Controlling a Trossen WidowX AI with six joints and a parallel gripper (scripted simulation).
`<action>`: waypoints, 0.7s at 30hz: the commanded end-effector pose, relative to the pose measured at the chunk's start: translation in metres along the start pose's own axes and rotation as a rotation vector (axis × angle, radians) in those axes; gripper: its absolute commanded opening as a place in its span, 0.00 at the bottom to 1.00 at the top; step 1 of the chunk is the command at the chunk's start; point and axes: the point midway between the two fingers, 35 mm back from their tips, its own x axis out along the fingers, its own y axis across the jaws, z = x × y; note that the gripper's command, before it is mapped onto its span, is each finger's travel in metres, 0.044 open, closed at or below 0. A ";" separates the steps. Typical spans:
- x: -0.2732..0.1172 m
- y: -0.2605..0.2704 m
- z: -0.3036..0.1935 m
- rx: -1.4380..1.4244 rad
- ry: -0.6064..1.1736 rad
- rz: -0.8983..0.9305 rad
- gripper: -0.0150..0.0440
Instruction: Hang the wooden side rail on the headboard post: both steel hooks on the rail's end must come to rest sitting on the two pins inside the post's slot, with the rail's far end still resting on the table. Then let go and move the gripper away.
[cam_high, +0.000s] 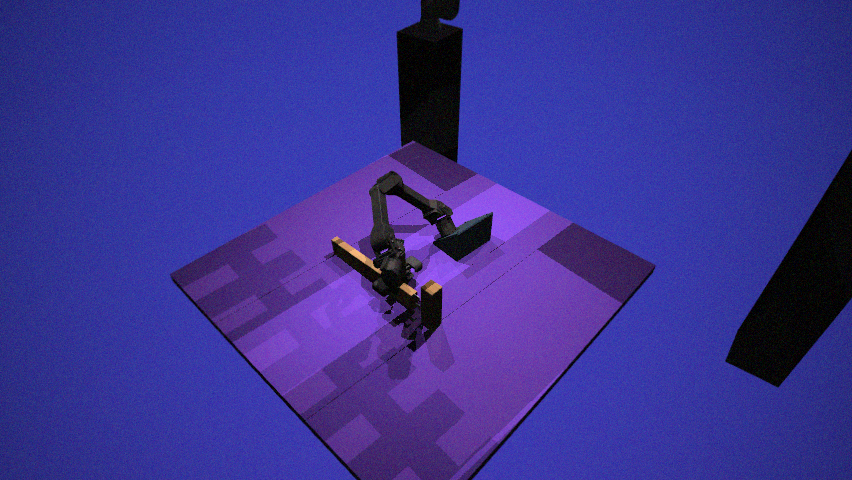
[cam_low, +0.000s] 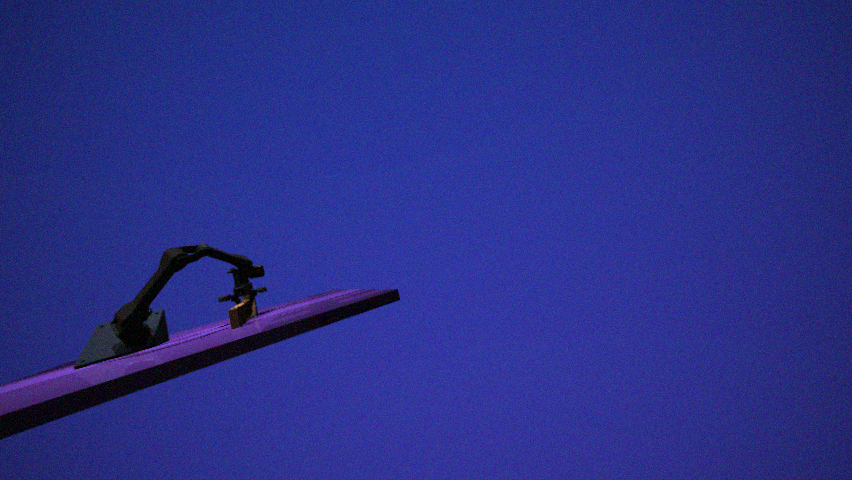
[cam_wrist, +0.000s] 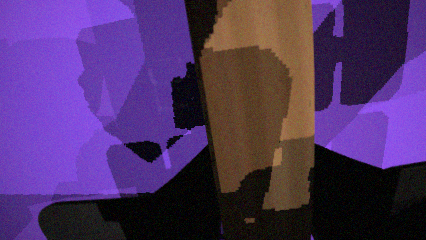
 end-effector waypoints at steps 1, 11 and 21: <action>-0.002 0.000 -0.002 0.003 0.004 0.002 0.25; -0.001 0.000 -0.004 0.003 0.004 0.002 0.25; -0.002 0.001 -0.005 0.003 0.004 0.002 0.25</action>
